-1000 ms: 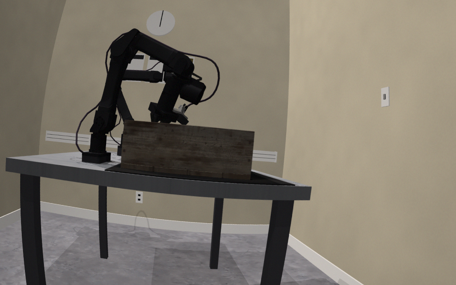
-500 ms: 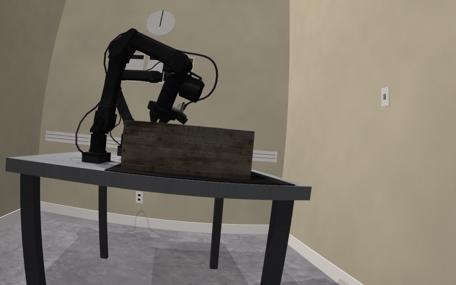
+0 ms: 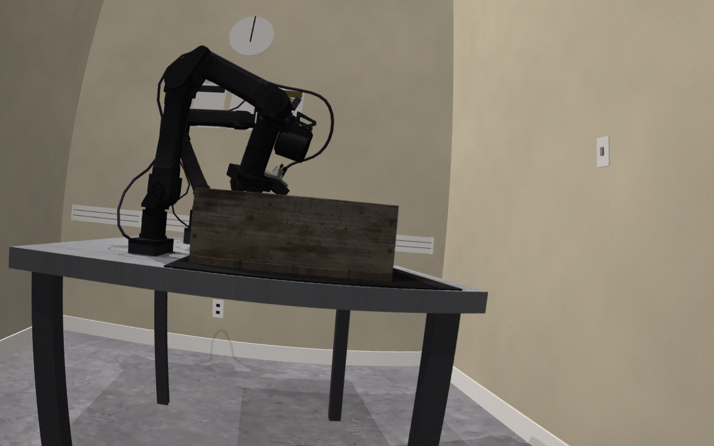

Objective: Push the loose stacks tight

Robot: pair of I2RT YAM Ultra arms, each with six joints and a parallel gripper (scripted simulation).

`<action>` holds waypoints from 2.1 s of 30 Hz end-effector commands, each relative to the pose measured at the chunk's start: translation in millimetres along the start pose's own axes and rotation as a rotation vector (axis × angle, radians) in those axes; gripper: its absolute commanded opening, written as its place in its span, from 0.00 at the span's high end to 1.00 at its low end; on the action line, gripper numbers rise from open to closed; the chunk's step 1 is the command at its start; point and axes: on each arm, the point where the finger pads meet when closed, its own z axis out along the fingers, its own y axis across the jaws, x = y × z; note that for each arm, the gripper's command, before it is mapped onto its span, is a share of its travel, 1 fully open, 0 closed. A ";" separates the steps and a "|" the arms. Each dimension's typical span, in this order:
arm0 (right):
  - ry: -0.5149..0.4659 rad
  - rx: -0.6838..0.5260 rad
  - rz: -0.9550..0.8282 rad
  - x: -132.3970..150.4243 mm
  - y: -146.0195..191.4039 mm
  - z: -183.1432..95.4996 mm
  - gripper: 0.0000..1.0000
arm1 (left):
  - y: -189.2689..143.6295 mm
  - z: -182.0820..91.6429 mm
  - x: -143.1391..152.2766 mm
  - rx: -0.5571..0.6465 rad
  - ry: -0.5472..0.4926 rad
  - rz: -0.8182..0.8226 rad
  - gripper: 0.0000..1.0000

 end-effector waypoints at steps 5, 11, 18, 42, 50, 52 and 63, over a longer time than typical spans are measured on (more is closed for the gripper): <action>-0.020 -0.004 -0.010 -4.9 -10.2 23.1 0.99 | -7.1 -5.4 -37.5 0.020 -0.099 -0.002 0.00; -0.023 0.000 -0.014 -6.4 -16.5 37.2 0.99 | -7.1 -5.4 -37.5 0.020 -0.099 -0.002 0.00; -0.059 0.045 -0.029 -11.6 -17.6 24.5 0.99 | -7.1 -5.4 -37.5 0.020 -0.099 -0.002 0.00; -0.004 0.011 -0.004 -2.5 -32.3 25.0 0.99 | -7.1 -5.4 -37.5 0.020 -0.099 -0.002 0.00; -0.029 0.051 -0.013 -6.8 -41.9 19.6 0.99 | -7.1 -5.4 -37.5 0.020 -0.099 -0.002 0.00; -0.022 0.041 -0.009 -6.1 -43.1 21.8 0.99 | -7.1 -5.4 -37.5 0.020 -0.099 -0.002 0.00; -0.024 0.052 -0.008 -7.1 -54.1 19.7 0.99 | -7.1 -5.4 -37.5 0.020 -0.099 -0.002 0.00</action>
